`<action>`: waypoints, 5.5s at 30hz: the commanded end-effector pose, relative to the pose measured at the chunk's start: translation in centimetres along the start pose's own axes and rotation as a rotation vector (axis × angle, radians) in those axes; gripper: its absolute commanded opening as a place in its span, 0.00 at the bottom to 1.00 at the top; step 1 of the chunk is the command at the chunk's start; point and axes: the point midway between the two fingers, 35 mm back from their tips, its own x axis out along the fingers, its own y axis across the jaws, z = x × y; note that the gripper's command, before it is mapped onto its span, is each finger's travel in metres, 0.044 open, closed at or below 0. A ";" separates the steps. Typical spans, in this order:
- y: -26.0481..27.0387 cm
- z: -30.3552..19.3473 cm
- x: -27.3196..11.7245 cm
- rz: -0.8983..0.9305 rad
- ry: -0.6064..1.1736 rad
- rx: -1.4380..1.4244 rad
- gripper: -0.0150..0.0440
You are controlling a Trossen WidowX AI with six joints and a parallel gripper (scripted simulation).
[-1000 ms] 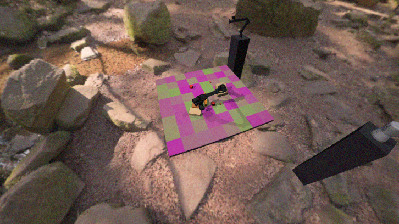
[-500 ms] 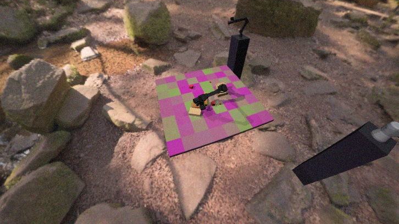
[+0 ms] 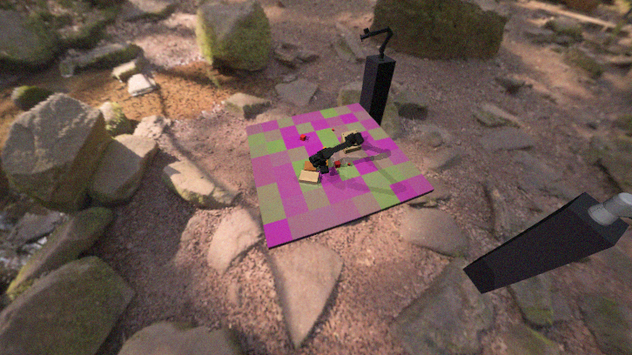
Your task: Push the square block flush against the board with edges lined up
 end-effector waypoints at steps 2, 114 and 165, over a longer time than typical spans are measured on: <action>-0.1 -0.9 0.0 -0.003 0.000 0.004 0.25; -8.7 7.6 -0.1 -0.010 0.003 -1.278 0.25; -13.2 6.4 -5.6 -0.012 0.005 -1.277 0.25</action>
